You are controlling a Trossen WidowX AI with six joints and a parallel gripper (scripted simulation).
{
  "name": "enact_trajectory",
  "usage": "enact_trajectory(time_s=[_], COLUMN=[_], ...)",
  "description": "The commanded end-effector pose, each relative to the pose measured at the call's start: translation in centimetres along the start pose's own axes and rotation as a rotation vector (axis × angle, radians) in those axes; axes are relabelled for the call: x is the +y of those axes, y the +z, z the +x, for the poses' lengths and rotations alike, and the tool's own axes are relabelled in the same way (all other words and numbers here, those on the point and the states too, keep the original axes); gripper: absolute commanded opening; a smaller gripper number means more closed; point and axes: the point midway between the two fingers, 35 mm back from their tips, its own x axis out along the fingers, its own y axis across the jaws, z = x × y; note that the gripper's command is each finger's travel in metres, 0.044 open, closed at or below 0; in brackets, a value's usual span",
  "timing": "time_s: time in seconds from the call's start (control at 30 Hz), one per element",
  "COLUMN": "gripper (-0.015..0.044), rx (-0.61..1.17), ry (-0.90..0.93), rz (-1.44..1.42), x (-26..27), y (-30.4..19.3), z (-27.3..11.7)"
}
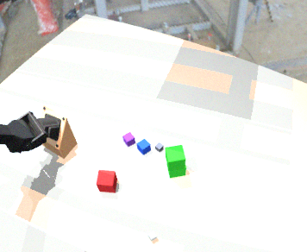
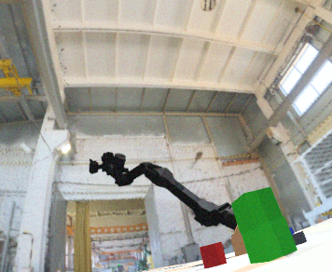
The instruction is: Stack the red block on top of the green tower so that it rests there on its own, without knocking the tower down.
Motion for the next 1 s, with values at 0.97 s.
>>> enact_trajectory(time_s=[0.97], gripper=[0.044], rx=[0.883], ry=[0.091], rz=[0.779], x=[21.2], y=[-18.4], z=[-12.4])
